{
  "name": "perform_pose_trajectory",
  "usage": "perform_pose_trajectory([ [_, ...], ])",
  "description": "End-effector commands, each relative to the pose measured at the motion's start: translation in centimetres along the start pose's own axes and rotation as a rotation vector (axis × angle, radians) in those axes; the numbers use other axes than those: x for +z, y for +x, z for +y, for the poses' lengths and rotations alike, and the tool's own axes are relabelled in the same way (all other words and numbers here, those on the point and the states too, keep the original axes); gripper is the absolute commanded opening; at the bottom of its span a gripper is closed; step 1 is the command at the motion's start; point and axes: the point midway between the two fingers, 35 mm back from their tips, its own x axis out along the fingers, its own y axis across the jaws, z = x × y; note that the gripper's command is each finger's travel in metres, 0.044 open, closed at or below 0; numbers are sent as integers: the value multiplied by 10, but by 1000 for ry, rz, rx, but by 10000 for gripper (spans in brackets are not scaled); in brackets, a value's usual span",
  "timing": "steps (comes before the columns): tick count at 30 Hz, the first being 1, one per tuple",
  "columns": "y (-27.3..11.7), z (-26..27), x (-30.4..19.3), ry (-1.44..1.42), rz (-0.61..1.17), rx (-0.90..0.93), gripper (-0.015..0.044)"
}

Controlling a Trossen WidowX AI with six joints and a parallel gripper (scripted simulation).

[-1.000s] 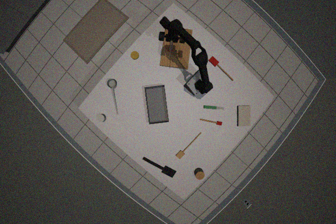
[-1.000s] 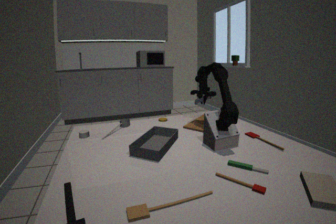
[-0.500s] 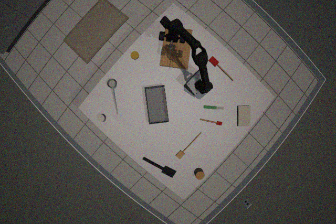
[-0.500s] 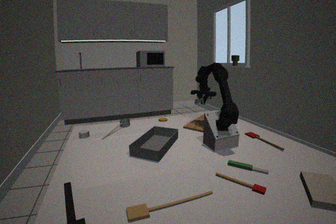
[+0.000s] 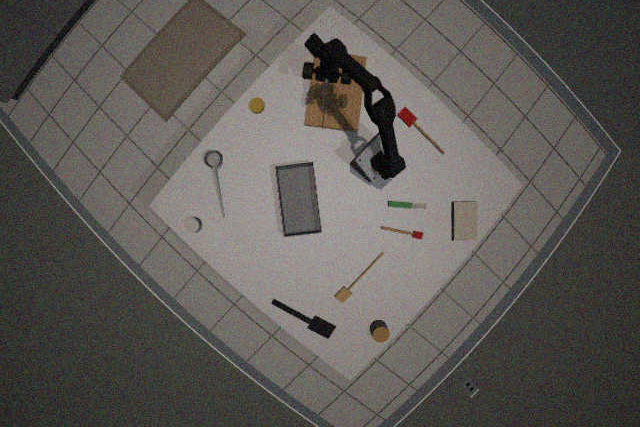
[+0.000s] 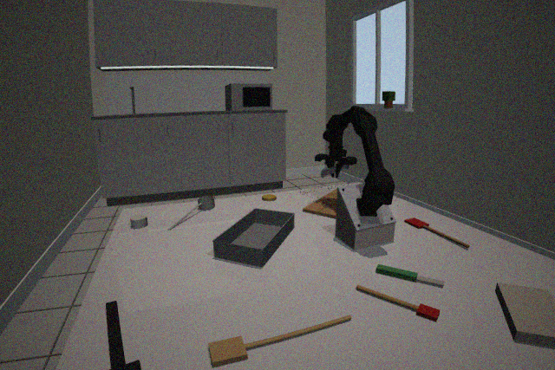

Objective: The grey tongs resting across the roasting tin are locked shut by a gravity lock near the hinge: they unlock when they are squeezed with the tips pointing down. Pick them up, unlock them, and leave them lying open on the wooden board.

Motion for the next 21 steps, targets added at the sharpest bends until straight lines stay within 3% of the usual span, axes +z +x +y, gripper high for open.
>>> perform_pose_trajectory([
  [1, 6, 0, 1, -2, -6, -1, -150],
  [21, 39, 0, 2, -2, -6, -1, -150],
])
